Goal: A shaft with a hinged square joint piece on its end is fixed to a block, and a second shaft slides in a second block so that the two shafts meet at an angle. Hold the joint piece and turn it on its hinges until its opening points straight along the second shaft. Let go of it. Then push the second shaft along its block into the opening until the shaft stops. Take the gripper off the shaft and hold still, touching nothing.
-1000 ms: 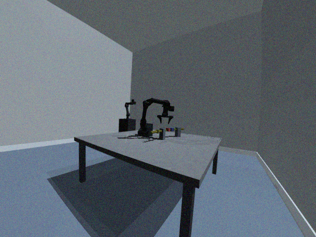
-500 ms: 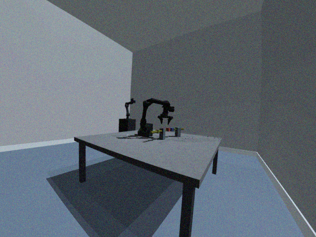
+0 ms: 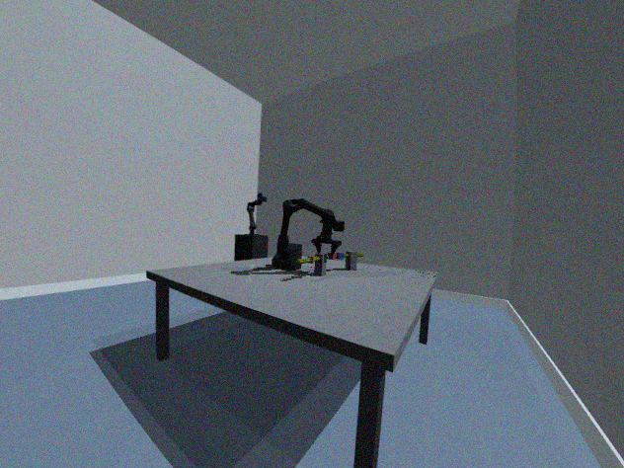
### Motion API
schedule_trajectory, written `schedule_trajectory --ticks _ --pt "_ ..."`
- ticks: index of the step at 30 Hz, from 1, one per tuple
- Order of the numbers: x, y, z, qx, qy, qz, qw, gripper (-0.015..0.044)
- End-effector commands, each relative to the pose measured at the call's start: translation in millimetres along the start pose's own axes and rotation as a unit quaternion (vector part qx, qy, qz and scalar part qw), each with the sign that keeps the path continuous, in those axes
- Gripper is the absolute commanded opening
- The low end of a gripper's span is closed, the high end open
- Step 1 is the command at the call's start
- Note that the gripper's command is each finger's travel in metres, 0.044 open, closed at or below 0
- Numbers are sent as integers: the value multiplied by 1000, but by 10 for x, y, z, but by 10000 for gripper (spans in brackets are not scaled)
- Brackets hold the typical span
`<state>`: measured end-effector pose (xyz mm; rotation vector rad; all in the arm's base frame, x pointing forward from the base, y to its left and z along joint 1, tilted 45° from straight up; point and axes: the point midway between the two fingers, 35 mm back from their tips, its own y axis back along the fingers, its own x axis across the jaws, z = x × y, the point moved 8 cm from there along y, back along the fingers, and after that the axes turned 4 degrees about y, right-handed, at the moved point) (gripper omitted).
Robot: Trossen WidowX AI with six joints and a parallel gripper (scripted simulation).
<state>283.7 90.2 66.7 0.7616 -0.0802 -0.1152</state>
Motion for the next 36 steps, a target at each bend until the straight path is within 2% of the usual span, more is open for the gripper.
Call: schedule_trajectory --ticks 1,20,36 --pt "-20 -132 6 -4 2 0 1000 440" --pt "15 -117 -675 -1 2 1 1000 440" --pt "24 -321 -687 -2 2 1 1000 440"
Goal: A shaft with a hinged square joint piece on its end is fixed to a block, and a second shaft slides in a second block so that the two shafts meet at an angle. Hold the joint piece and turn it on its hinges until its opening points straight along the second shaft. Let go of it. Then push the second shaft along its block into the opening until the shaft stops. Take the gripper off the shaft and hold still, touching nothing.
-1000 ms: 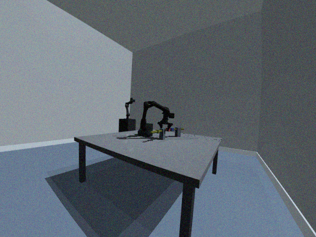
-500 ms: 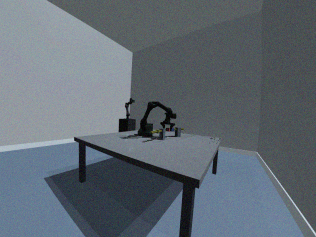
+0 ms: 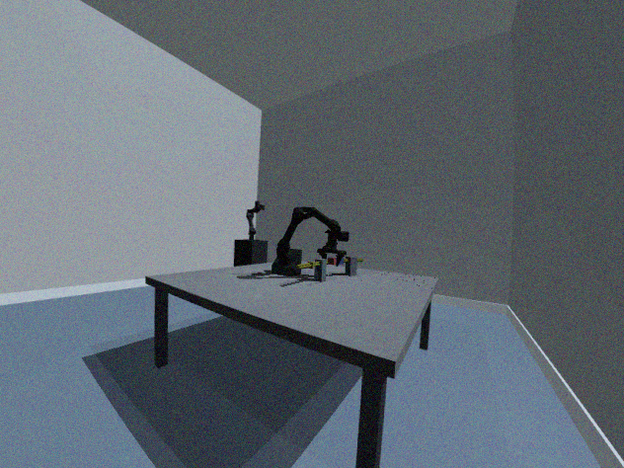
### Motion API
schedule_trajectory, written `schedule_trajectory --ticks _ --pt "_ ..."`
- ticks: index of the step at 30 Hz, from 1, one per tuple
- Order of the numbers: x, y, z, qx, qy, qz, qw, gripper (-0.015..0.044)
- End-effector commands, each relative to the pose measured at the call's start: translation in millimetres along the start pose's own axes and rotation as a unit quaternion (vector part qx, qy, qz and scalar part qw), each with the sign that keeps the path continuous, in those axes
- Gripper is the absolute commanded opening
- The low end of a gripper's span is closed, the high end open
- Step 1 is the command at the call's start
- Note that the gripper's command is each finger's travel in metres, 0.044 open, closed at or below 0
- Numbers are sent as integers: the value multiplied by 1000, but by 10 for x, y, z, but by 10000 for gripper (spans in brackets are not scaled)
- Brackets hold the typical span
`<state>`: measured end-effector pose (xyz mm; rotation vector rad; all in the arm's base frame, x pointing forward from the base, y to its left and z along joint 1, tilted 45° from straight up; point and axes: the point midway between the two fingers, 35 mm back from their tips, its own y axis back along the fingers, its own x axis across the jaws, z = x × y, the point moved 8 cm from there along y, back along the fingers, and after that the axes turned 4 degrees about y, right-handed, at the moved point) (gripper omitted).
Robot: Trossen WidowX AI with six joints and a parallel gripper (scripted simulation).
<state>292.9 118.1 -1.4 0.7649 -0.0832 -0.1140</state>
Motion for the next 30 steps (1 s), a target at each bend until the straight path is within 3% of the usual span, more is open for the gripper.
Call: schedule_trajectory --ticks 1,7,17,30 --pt "-8 -73 6 -4 3 0 1000 440" --pt "-8 -145 6 -4 3 0 1000 440" --pt "-8 -145 6 -4 3 0 1000 182" --pt "-8 -145 6 -4 3 0 1000 182"
